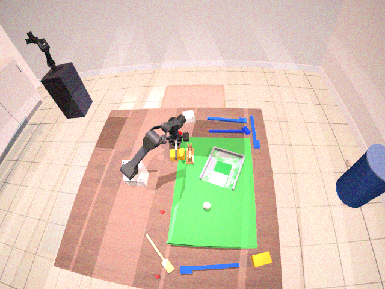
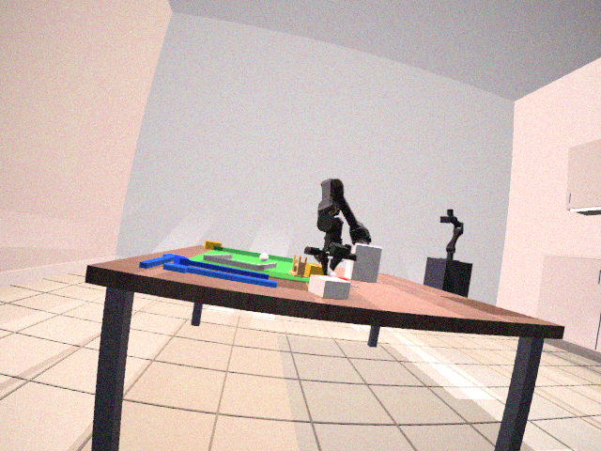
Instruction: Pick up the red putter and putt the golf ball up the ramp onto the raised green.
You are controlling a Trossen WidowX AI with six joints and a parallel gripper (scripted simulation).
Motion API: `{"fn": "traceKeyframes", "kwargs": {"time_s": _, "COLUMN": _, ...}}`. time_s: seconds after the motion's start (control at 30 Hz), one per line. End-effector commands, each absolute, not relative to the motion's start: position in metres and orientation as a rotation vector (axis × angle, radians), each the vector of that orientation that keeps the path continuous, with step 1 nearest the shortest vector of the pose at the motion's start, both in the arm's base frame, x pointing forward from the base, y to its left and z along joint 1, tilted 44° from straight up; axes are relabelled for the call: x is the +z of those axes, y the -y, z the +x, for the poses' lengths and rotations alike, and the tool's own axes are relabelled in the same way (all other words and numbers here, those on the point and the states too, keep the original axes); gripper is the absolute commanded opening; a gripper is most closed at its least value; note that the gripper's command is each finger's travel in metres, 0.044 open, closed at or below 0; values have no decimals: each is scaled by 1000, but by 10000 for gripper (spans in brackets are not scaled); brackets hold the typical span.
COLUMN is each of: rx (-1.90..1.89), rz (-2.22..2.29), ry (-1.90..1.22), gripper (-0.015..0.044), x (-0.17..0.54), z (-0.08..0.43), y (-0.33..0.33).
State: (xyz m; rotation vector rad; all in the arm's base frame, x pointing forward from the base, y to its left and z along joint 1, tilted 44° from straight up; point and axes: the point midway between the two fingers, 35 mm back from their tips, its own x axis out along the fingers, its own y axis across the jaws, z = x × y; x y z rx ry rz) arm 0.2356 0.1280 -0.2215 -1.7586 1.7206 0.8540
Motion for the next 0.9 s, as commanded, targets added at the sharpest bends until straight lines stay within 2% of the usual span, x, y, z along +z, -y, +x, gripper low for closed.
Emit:
{"fn": "traceKeyframes", "kwargs": {"time_s": 0.0, "rx": 855, "rz": -1750, "ry": -1701, "gripper": 0, "x": -206, "z": 241, "y": -149}}
{"fn": "traceKeyframes", "kwargs": {"time_s": 0.3, "rx": 858, "rz": -1748, "ry": -1702, "gripper": 0, "x": -151, "z": 237, "y": -197}}
{"fn": "traceKeyframes", "kwargs": {"time_s": 0.53, "rx": 846, "rz": -1729, "ry": -1709, "gripper": 0, "x": -157, "z": 240, "y": -190}}
{"fn": "traceKeyframes", "kwargs": {"time_s": 0.87, "rx": 699, "rz": -1343, "ry": -1801, "gripper": 0, "x": -127, "z": 273, "y": -174}}
